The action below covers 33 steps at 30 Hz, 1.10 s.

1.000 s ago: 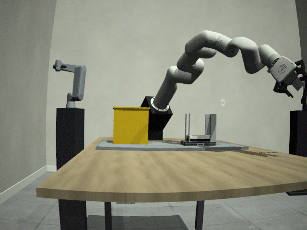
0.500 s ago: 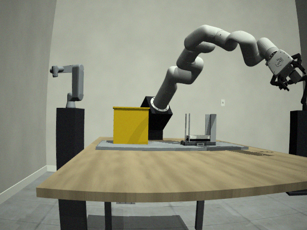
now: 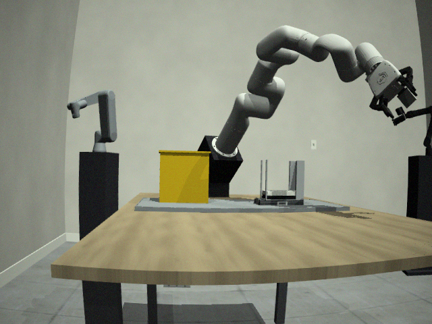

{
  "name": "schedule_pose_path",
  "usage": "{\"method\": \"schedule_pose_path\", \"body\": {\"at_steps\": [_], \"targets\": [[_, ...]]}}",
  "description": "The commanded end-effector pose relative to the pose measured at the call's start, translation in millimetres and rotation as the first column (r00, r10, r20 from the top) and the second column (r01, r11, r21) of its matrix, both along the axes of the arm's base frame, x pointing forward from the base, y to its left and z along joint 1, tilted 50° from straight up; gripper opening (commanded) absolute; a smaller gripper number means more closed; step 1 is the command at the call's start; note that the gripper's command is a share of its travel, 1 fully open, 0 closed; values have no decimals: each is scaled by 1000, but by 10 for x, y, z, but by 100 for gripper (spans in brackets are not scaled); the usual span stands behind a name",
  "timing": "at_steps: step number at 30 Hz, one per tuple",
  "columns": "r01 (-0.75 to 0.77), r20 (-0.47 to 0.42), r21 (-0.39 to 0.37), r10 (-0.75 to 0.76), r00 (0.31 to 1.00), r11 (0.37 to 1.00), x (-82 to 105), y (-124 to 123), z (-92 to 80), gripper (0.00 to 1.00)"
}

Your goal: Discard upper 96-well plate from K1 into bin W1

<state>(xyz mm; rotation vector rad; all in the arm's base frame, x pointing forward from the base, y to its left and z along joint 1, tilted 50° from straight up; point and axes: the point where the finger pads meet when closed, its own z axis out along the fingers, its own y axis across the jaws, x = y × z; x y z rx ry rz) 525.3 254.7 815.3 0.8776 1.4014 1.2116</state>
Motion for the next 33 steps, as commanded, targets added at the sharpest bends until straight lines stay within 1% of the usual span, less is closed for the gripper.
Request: {"method": "schedule_pose_path", "body": {"at_steps": [1,3,6,8,11,13,15,18,23,25,28,31,33], "targets": [[11,-41,19,-11,999,1000,-177,-133,-65,100],[11,-41,19,-11,999,1000,-236,-185,-99,100],[11,-41,19,-11,999,1000,-236,-185,-99,100],[24,-85,36,-21,996,999,-302,-244,-147,100],[25,-85,36,-21,996,999,-399,-332,-217,100],[25,-85,36,-21,996,999,-399,-332,-217,100],[38,-130,53,-30,991,998,-461,-388,-271,100],[38,-130,53,-30,991,998,-554,-473,-351,100],[38,-130,53,-30,991,998,-562,-480,-358,100],[50,-177,71,-37,984,996,-622,-535,-418,100],[50,-177,71,-37,984,996,-710,-616,-507,100],[50,-177,71,-37,984,996,-725,-630,-522,100],[62,-224,89,-41,974,994,-782,-681,-587,100]]}}
